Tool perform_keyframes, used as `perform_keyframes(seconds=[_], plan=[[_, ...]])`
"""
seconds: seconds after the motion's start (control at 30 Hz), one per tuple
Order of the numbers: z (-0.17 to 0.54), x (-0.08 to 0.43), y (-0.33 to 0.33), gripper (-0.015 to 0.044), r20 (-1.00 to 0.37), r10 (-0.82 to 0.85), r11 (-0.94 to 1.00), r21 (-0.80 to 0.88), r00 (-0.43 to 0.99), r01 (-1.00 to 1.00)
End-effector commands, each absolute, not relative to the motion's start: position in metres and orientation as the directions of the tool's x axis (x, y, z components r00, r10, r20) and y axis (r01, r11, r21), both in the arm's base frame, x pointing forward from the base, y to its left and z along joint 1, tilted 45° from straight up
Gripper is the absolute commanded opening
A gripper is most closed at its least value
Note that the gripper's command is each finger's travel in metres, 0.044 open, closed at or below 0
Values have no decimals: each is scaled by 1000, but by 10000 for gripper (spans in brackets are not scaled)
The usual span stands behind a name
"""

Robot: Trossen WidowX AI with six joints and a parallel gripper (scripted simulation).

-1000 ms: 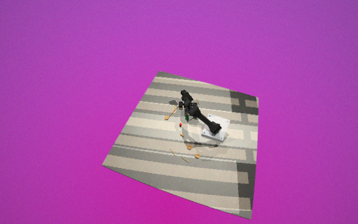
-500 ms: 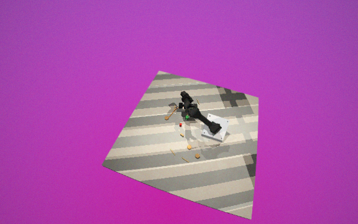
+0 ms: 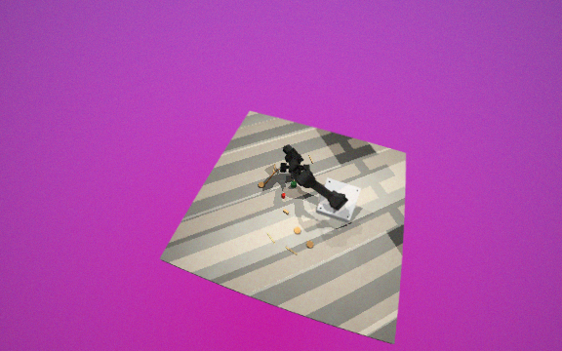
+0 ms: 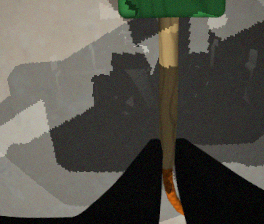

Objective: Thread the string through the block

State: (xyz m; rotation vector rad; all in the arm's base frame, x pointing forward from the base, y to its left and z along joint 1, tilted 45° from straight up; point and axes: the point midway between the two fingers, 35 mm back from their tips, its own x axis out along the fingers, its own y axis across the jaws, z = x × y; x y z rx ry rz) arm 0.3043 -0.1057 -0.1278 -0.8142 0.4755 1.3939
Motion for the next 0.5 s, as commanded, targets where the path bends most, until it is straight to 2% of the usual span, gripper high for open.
perform_keyframes(seconds=[0.0,0.47], plan=[[-123,304,-99,0,-725,673,-22,-219,147,-975],[-112,300,-87,0,-725,673,-22,-219,147,-976]])
